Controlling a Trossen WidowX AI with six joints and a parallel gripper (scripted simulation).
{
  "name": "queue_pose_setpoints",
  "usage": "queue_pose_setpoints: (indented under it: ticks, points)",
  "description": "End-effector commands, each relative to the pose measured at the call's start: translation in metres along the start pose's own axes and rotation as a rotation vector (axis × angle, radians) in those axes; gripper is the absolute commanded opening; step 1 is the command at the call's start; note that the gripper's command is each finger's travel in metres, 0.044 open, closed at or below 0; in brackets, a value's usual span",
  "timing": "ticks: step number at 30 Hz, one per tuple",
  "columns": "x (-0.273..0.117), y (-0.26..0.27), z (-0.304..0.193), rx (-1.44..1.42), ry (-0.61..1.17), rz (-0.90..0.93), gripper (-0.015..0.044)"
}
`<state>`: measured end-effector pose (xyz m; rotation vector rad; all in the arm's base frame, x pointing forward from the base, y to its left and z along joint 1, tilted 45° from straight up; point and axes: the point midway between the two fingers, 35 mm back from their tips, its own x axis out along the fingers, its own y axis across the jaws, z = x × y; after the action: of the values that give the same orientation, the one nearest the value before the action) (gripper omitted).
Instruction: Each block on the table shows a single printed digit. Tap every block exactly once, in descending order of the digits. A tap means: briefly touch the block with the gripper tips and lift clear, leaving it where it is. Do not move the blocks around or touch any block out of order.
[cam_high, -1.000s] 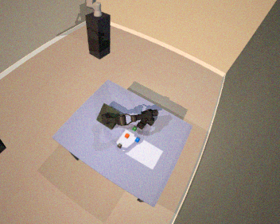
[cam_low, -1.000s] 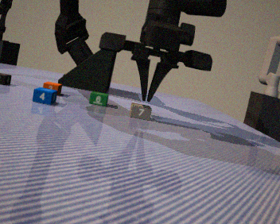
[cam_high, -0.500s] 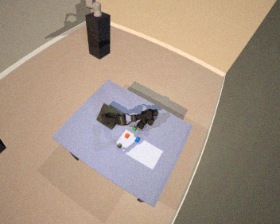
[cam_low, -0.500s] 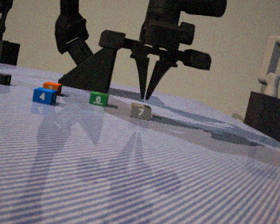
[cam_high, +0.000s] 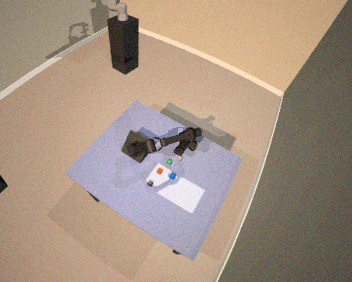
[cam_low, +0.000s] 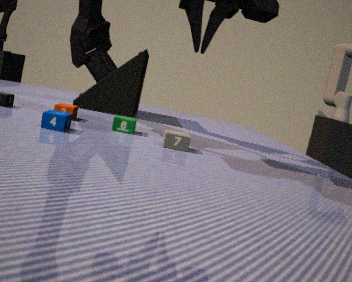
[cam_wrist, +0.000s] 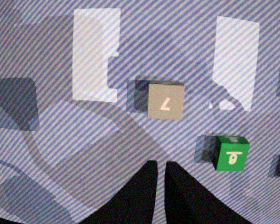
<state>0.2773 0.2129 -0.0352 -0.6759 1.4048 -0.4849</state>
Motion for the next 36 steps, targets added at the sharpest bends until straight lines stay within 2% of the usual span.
queue_pose_setpoints:
  ticks: [1, 10, 15, 17, 22, 36]
  points:
    - [0.003, -0.002, -0.002, 0.003, 0.025, -0.012, 0.002]
    - [0.001, -0.066, -0.046, 0.0, 0.029, -0.016, 0.002]
    - [0.002, -0.072, -0.051, 0.0, 0.029, -0.017, 0.002]
    - [0.013, -0.071, -0.05, 0.0, 0.028, -0.016, 0.002]
    - [0.081, -0.074, -0.053, 0.001, 0.028, -0.019, 0.002]
    - [0.097, -0.074, -0.053, 0.001, 0.027, -0.02, 0.002]
